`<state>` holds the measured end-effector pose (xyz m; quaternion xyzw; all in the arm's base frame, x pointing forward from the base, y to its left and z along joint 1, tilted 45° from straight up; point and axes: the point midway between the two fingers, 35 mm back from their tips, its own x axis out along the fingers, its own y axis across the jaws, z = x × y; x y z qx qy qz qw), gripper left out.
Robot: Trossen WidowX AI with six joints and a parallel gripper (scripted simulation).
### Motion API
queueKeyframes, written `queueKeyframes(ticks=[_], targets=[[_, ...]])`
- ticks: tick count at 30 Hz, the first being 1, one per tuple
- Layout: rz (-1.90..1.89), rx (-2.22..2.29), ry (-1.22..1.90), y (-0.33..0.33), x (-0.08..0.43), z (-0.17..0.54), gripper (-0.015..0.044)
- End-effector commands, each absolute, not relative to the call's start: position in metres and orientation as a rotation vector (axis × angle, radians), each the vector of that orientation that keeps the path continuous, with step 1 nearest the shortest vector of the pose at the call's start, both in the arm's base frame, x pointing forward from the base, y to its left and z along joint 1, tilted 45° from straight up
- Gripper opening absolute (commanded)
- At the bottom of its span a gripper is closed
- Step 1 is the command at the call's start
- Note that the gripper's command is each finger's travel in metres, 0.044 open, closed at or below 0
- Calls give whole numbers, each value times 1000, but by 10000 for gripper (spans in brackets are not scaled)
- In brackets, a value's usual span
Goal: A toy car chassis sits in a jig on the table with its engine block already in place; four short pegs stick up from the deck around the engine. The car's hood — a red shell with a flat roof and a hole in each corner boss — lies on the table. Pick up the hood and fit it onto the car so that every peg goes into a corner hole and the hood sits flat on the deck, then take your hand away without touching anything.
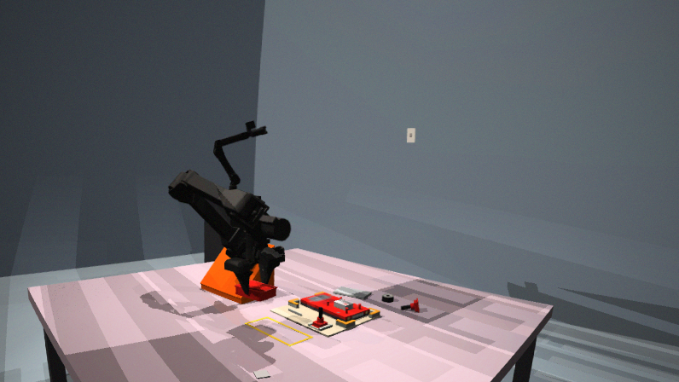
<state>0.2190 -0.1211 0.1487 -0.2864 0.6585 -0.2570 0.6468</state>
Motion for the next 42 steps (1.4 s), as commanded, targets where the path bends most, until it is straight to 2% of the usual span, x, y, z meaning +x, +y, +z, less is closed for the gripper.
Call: queueKeyframes(ticks=[1, 42], targets=[[-584, -650, 1498, -120, 221, 147, 0], [-624, -521, 1466, -14, 331, 53, 0]])
